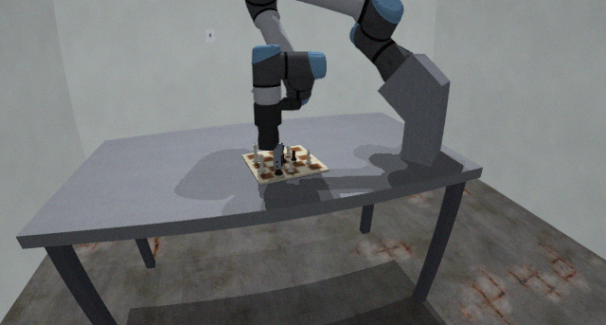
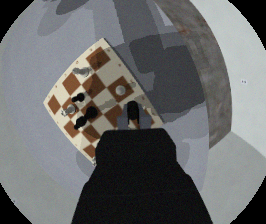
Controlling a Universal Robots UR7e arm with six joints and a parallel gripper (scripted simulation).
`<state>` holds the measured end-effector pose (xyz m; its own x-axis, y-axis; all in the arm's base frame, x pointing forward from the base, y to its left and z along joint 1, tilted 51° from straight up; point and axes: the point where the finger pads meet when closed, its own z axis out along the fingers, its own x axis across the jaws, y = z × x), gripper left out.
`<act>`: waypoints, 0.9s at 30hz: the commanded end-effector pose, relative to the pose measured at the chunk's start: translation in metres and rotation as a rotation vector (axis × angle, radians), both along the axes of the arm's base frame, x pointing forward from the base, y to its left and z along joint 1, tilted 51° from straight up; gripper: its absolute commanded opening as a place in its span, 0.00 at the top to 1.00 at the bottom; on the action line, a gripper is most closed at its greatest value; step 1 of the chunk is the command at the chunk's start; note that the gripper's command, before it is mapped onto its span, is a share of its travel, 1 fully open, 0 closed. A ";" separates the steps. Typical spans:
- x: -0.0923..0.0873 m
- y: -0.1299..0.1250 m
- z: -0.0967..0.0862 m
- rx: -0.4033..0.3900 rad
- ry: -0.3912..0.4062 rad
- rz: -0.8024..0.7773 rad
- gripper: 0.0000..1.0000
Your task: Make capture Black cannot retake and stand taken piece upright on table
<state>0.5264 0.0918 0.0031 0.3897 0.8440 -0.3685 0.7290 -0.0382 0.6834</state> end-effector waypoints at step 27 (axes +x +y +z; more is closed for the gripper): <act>-0.002 0.002 0.003 0.000 -0.001 0.001 1.00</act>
<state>0.5260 0.0920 0.0035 0.3897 0.8440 -0.3686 0.7291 -0.0382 0.6833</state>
